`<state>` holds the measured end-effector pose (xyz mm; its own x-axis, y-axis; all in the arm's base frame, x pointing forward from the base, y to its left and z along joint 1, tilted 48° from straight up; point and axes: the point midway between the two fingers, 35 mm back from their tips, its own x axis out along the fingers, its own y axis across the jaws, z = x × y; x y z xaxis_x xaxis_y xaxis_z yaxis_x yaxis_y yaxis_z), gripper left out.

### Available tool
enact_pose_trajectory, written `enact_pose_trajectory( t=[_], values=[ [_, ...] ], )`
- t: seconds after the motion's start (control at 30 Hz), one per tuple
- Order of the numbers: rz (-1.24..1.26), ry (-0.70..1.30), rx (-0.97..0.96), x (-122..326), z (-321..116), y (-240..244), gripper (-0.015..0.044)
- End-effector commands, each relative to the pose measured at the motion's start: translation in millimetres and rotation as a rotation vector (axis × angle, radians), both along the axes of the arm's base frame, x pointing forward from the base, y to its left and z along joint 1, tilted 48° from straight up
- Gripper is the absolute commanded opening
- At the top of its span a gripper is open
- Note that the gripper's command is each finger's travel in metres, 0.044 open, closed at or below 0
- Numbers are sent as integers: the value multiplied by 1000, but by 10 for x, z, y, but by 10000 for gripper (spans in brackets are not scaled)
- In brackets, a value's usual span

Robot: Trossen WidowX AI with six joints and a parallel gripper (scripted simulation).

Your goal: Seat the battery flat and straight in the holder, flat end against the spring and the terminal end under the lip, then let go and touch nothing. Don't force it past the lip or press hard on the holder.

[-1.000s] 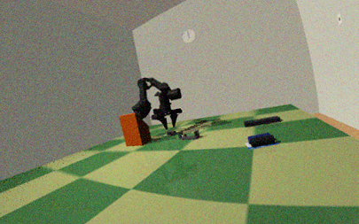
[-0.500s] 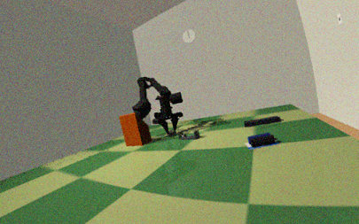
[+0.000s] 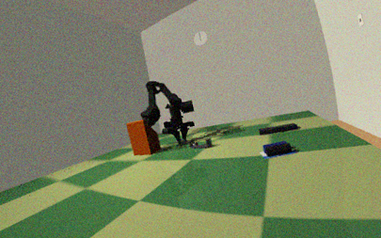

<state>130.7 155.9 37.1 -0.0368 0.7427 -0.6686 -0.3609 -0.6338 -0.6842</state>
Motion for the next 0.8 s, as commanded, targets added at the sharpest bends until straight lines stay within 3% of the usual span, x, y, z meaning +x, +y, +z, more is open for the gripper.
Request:
enact_pose_trajectory(
  t=[0.0, 0.13, 0.77],
  values=[
    [-4, 3, -5, 1, -12, -2, 108],
    [-4, 3, -5, 1, -12, -2, 84],
    [-8, 7, -8, 28, 324, -377, 84]
  ],
)
